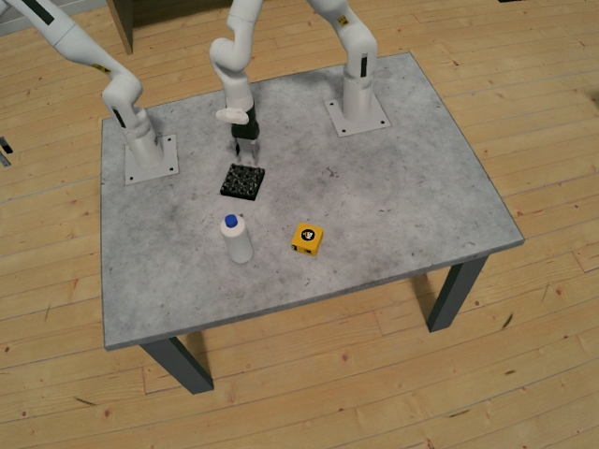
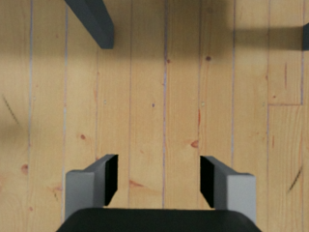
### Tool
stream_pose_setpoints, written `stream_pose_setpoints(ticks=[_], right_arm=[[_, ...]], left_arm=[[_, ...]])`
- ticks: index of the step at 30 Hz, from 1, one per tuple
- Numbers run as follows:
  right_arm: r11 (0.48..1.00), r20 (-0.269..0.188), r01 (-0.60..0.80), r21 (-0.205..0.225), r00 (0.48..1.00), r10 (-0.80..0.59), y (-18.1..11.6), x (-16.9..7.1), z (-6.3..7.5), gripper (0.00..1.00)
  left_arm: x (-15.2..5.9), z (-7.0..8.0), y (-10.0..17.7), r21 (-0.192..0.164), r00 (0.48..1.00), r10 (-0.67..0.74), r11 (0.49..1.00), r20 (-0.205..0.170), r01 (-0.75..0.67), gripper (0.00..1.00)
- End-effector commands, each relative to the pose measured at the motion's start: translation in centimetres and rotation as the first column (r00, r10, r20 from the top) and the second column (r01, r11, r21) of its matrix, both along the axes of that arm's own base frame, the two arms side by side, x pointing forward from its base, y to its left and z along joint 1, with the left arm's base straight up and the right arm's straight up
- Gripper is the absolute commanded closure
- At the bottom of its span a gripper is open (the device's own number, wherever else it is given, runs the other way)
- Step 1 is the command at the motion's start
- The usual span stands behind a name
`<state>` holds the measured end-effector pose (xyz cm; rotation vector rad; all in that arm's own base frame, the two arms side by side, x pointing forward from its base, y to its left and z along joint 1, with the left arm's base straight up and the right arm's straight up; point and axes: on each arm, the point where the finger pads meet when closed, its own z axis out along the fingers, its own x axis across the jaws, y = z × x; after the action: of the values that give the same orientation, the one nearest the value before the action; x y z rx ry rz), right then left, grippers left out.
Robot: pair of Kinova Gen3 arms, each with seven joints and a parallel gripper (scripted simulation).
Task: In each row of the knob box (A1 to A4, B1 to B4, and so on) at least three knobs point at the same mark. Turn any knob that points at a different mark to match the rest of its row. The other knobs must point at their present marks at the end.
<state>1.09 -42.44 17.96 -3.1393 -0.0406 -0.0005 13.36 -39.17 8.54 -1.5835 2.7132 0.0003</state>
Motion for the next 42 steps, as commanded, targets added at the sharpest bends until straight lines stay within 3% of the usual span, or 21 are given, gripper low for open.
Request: stream_pose_setpoints(ticks=[1,42], right_arm=[[1.0,0.0,0.0,-0.002,1.0,0.0,-0.04,0.01,0.08,0.0],[1.0,0.0,0.0,-0.002,1.0,0.0,-0.04,0.01,0.08,0.0]], left_arm=[[0.02,0.06,-0.05,-0.002,1.0,0.0,1.0,0.0,0.0,0.0],[0.03,0.05,-0.21,0.0,0.999,-0.053,0.999,0.0,0.053,0.0]])
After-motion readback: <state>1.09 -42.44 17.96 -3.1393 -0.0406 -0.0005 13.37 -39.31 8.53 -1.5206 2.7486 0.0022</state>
